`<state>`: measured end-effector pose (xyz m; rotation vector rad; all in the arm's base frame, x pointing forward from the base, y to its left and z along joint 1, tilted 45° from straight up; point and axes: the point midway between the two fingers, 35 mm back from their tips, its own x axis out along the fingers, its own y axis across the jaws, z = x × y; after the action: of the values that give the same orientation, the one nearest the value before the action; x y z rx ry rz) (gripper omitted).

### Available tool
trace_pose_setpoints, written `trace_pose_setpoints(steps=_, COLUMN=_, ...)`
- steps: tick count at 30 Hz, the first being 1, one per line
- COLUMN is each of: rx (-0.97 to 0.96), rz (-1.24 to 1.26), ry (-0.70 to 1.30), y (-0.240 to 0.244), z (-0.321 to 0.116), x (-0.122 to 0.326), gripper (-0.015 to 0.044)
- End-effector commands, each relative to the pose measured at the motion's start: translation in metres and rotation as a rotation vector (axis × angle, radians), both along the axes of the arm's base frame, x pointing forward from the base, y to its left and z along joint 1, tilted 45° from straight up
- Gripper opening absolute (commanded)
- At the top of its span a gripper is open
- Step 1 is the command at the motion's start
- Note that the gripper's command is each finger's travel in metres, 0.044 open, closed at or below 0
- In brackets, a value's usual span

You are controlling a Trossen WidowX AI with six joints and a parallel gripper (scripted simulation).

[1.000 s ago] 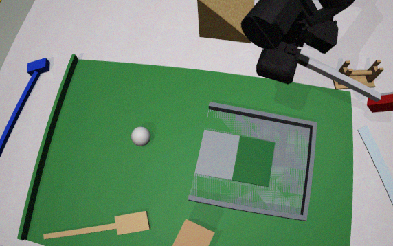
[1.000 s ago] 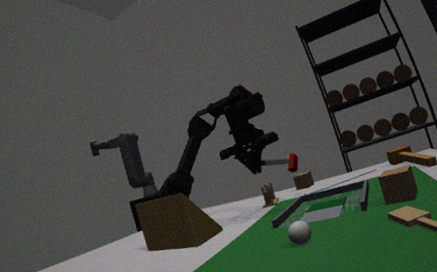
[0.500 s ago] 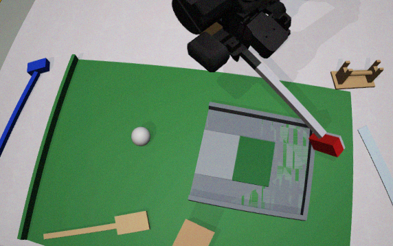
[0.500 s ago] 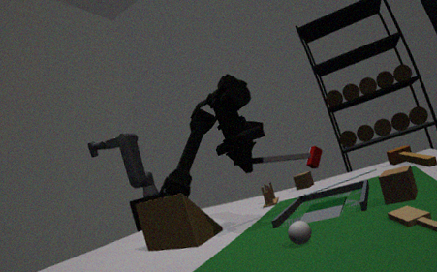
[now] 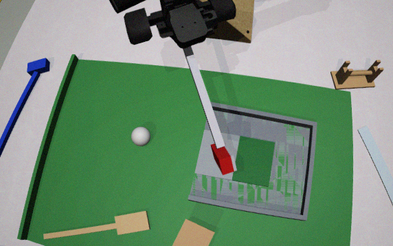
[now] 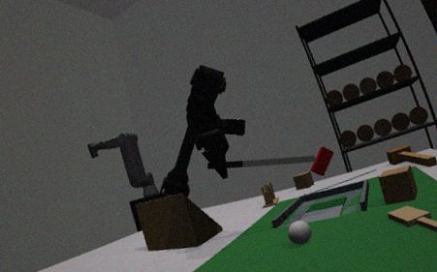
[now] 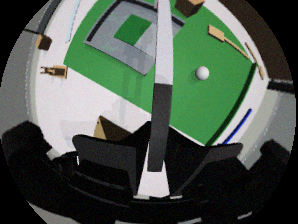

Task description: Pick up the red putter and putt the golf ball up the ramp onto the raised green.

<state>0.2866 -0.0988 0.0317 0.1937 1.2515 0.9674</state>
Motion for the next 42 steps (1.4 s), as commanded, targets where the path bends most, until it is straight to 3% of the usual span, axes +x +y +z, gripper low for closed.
trace_pose_setpoints(steps=1, rx=-0.016, rz=-0.095, ry=0.092, y=-0.027, z=-0.022, x=-0.006, gripper=0.0)
trace_pose_setpoints(steps=15, rx=-0.038, rz=-0.342, ry=0.383, y=-0.085, z=-0.091, x=-0.046, gripper=0.0)
trace_pose_setpoints(steps=42, rx=-0.037, rz=-0.344, ry=0.386, y=-0.053, z=-0.125, x=-0.049, gripper=0.0)
